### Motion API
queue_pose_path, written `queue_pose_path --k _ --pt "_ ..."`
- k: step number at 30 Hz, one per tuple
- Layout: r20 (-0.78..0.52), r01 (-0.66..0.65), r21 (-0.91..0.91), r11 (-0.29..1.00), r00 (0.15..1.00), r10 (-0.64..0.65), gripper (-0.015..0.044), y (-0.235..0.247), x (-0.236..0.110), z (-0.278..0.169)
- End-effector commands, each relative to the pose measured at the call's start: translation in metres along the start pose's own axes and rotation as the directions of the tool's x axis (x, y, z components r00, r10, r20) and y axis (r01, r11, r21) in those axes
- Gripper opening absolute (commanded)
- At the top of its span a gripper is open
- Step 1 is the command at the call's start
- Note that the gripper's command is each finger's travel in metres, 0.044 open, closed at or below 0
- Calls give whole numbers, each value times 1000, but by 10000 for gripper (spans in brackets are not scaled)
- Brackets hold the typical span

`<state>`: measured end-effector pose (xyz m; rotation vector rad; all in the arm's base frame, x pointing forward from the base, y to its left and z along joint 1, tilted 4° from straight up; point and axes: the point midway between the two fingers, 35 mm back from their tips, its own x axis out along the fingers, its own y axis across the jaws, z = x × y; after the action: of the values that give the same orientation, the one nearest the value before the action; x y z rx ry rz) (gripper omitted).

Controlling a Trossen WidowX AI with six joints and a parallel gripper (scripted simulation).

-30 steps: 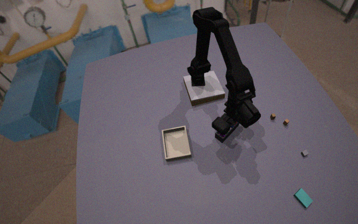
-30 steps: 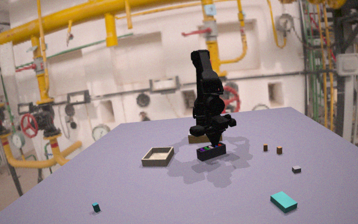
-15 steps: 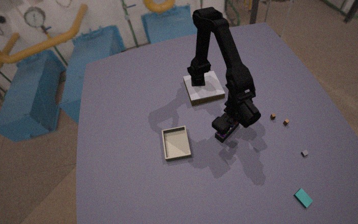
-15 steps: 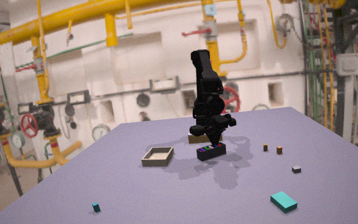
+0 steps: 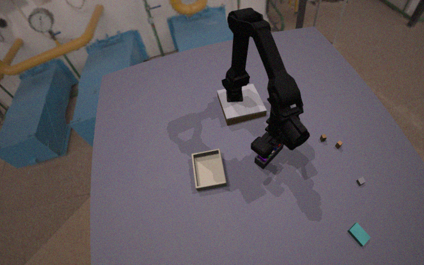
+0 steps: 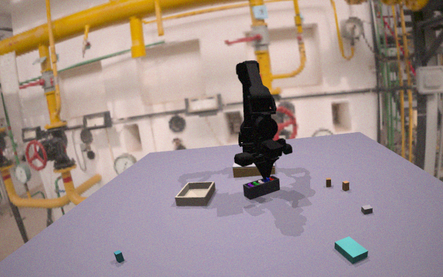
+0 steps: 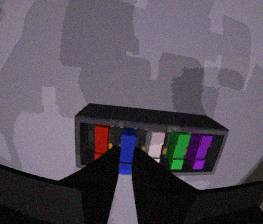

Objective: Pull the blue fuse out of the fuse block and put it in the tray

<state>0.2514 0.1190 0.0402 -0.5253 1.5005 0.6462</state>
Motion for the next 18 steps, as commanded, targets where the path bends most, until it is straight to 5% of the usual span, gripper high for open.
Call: queue_pose_path --k 1,18 --pt "3 3 -2 1000 1000 -3 0 0 -3 1" --pt "3 4 -1 1000 1000 -4 0 -1 -12 1"
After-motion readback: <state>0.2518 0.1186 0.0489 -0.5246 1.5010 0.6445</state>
